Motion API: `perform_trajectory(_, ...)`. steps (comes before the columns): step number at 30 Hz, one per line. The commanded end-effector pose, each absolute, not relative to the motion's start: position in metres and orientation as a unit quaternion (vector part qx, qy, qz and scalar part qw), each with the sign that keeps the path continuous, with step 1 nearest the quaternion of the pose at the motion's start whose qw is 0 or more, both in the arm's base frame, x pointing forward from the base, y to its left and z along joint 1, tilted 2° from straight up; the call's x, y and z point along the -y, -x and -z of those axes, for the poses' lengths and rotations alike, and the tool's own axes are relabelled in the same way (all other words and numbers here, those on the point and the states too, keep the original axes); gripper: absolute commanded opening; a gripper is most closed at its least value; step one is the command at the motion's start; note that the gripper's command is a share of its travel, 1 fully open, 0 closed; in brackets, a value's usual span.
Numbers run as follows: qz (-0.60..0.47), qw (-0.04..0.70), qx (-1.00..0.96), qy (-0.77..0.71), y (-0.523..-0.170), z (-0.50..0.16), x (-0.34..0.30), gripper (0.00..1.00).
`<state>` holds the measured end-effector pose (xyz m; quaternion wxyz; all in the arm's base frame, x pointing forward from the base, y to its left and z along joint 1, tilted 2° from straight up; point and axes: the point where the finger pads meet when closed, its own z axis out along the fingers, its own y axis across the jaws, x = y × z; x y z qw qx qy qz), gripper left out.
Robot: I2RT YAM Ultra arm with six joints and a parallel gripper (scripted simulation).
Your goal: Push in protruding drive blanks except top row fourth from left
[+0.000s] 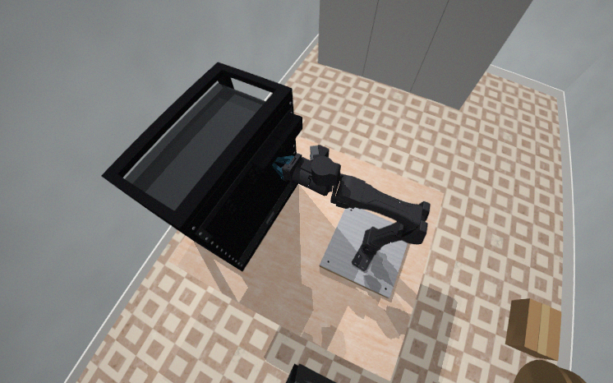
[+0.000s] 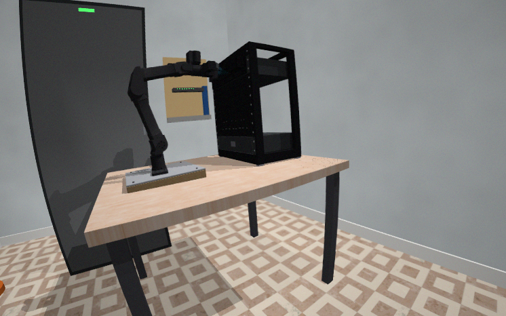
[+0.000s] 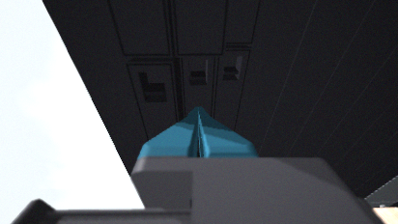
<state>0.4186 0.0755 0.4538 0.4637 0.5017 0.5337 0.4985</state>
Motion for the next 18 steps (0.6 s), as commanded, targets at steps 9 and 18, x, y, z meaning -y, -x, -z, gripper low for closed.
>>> perform_trajectory(9,-0.521,0.469,-0.527,-0.481,-0.4367,-0.4697,-0.0895,0.0)
perform_trajectory(18,-0.521,0.469,-0.527,-0.481,-0.4367,-0.4697,-0.0896,0.0)
